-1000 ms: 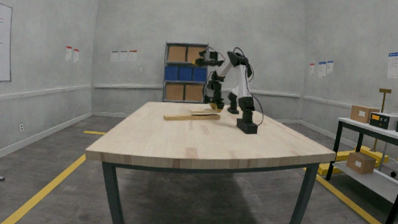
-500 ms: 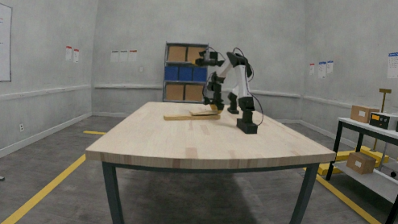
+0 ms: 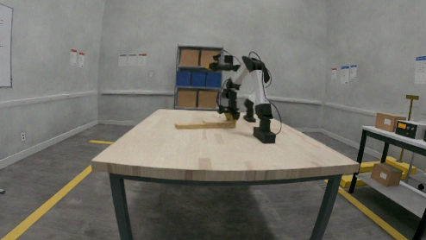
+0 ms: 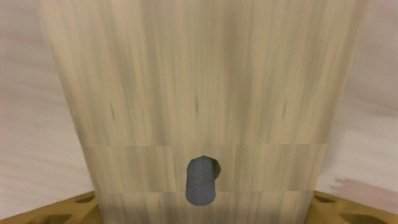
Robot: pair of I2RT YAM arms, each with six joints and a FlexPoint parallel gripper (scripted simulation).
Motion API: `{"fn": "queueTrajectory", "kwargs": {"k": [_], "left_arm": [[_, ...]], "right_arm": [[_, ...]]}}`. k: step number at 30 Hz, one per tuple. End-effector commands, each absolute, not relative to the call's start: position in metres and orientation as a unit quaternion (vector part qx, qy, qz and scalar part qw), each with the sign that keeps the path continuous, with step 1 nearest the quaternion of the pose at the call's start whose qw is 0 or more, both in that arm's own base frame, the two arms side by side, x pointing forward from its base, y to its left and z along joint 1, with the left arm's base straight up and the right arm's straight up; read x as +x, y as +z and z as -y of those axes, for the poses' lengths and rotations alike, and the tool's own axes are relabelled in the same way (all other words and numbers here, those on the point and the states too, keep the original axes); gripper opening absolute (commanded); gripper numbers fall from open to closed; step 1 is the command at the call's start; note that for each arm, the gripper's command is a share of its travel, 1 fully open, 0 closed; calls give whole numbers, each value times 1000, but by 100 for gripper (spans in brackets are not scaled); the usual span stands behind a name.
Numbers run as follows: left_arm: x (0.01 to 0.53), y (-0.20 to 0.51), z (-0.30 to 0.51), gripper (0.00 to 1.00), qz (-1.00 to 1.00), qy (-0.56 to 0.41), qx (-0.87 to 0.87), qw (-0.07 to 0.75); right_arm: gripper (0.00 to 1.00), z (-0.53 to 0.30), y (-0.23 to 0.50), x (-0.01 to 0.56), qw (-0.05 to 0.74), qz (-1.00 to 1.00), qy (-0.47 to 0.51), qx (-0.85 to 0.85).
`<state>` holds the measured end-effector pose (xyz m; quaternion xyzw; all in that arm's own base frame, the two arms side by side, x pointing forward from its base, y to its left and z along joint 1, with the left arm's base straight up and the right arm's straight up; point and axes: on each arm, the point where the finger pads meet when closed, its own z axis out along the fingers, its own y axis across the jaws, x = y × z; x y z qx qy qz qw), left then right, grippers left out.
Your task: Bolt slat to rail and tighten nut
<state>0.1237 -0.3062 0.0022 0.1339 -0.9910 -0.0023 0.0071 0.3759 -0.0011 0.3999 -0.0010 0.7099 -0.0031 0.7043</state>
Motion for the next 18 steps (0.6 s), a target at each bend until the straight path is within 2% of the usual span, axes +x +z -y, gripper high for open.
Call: {"fn": "queueTrajectory", "kwargs": {"k": [1, 18], "left_arm": [[132, -2, 306, 67, 991, 0, 137, -5], [130, 2, 309, 67, 991, 5, 137, -1]], "right_arm": [[100, 0, 406, 374, 711, -703, 0, 0], [100, 0, 406, 374, 711, -703, 0, 0]]}}
